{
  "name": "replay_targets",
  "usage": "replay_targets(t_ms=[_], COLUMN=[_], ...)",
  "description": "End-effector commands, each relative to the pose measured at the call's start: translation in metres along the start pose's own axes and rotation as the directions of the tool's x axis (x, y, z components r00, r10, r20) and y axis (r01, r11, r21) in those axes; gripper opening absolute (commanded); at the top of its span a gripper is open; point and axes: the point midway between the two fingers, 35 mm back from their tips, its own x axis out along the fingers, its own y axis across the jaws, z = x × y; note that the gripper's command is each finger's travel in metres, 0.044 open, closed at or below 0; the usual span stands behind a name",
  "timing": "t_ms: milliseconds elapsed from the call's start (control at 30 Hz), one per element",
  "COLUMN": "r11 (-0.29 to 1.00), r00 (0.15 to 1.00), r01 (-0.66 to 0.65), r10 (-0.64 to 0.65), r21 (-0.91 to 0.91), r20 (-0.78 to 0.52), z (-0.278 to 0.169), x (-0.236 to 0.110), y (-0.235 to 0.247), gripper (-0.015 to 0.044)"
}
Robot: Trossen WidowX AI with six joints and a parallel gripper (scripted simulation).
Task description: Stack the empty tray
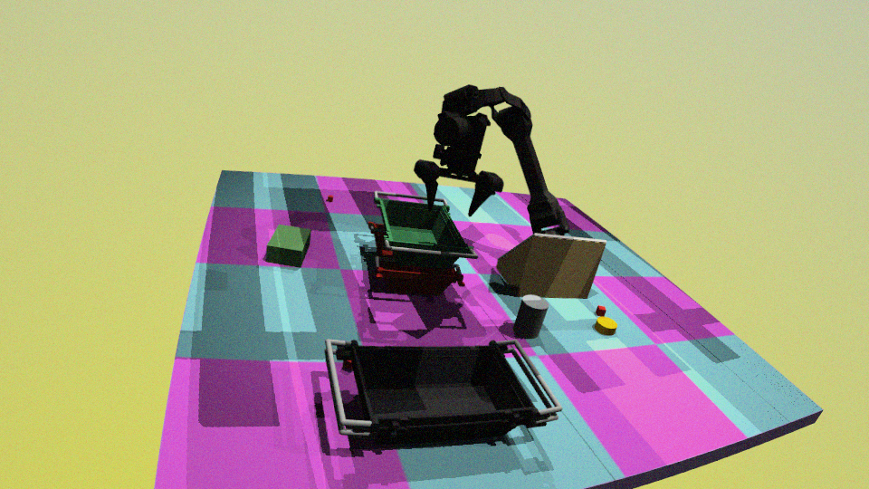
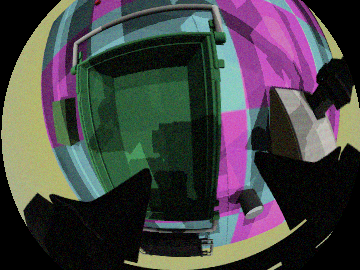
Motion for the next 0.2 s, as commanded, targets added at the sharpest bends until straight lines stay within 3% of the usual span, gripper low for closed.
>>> replay_targets(t_ms=[0,167], r11=[1.0,0.999], r00=[1.0,1.0], r01=[-0.01,-0.021], r10=[0.009,0.021], r21=[-0.013,-0.031], r20=[-0.009,-0.009], z=[0.001,0.0], x=[-0.022,-0.031], y=[-0.002,-0.005], gripper=[0.044,0.044])
